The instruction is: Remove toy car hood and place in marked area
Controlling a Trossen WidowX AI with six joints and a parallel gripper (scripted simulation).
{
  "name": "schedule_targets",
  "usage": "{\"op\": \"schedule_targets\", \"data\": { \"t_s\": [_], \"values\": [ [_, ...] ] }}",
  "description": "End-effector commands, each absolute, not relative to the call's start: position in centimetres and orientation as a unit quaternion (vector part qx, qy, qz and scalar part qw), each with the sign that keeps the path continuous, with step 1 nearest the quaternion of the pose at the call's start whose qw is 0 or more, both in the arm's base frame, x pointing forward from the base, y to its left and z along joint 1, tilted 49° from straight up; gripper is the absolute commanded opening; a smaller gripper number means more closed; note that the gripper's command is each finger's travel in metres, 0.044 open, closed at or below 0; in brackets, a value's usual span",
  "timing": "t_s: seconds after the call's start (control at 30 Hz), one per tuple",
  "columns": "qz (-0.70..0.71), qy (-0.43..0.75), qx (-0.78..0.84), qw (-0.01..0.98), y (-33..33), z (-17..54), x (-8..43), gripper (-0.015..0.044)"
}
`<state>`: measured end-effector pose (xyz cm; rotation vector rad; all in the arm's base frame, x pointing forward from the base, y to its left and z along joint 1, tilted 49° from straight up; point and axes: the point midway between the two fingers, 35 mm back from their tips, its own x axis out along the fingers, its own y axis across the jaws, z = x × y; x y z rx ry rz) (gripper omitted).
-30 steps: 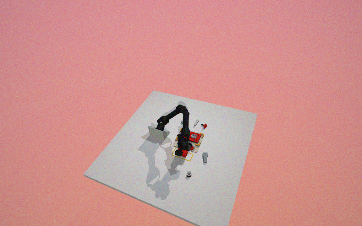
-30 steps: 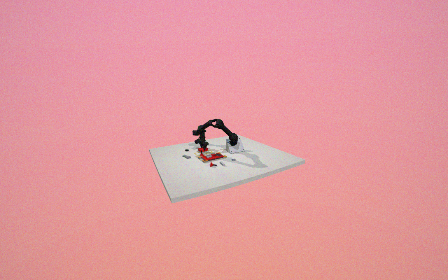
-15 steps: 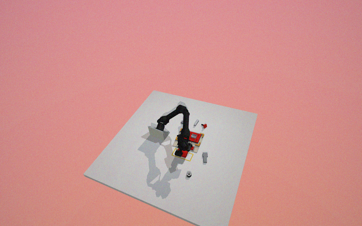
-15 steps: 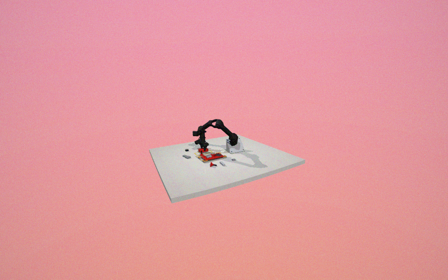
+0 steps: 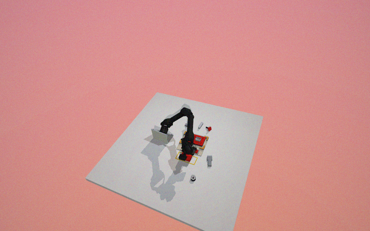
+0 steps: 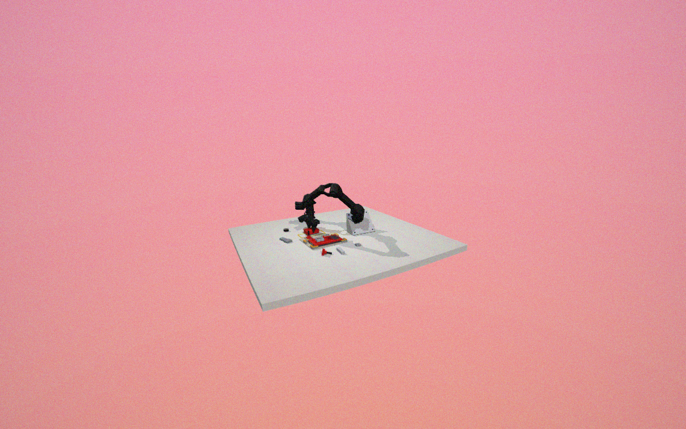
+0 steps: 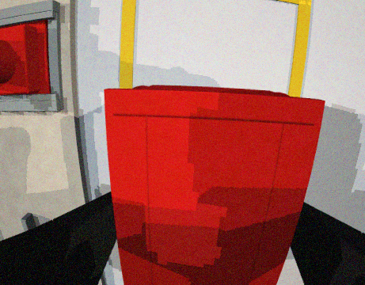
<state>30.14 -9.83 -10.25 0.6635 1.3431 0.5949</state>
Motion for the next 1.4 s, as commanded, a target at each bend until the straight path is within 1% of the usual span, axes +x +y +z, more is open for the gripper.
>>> {"op": "schedule_targets", "data": {
  "t_s": [0.0, 0.63, 1.17, 1.2, 1.37],
  "values": [
    [0.266, 0.6, 0.3, 0.693, -9.6, -10.4, 30.2, 0.0],
    [0.266, 0.599, 0.3, 0.693, -8.9, -11.0, 30.3, 0.0],
    [0.266, 0.601, 0.297, 0.692, -9.1, -10.9, 30.3, 0.042],
    [0.266, 0.601, 0.297, 0.692, -9.2, -10.8, 30.3, 0.044],
    [0.266, 0.601, 0.298, 0.692, -11.6, -8.9, 30.0, 0.044]
  ]
}}
